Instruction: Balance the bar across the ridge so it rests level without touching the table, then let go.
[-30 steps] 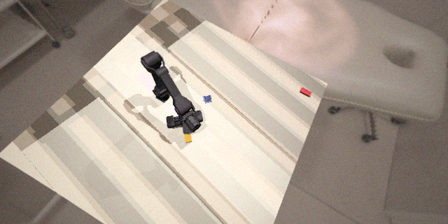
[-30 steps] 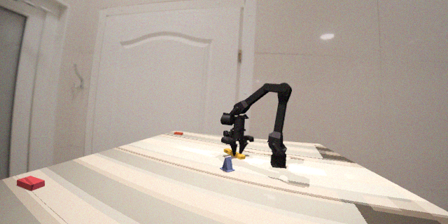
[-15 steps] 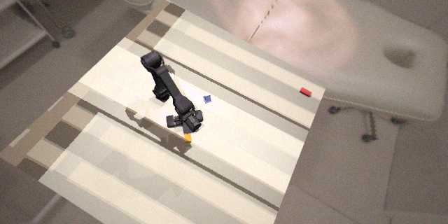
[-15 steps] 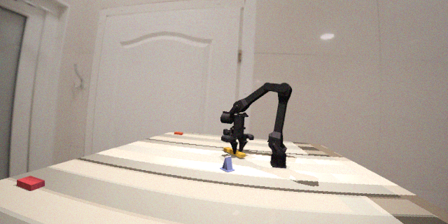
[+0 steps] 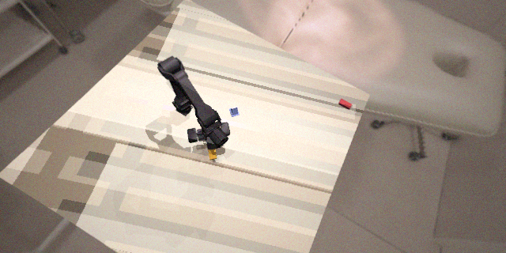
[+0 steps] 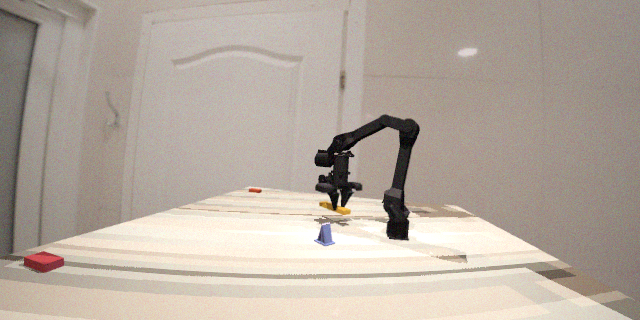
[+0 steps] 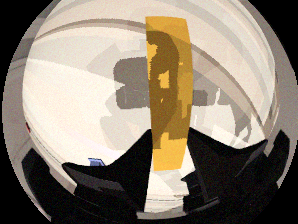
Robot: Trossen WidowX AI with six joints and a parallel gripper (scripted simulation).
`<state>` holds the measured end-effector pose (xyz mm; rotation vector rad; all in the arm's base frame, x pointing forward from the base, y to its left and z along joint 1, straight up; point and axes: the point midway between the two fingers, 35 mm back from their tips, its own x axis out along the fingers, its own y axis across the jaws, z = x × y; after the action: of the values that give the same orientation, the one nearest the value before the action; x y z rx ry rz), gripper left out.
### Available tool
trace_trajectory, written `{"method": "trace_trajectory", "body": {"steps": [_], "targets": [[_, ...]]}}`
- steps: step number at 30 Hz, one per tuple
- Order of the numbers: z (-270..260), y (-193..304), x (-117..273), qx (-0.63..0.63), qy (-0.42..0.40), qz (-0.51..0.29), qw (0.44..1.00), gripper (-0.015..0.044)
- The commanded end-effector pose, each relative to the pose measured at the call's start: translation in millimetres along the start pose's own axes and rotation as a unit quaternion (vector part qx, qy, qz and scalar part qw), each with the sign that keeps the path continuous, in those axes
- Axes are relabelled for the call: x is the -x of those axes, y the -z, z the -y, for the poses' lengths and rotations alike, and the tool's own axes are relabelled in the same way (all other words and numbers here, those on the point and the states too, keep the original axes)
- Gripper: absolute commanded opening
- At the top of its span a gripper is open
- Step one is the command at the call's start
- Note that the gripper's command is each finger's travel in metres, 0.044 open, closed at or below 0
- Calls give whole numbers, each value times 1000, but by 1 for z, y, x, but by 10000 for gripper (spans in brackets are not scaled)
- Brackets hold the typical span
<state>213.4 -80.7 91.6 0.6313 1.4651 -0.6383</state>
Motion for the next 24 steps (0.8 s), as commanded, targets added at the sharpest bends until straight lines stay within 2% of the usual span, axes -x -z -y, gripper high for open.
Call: {"method": "trace_trajectory", "body": {"steps": [1, 19, 24], "targets": [[-1, -1, 12, -1, -3, 4, 1000, 0], [2, 5, 58, -2, -4, 3, 1000, 0], [-6, 8, 60, 1, -5, 3, 1000, 0]]}}
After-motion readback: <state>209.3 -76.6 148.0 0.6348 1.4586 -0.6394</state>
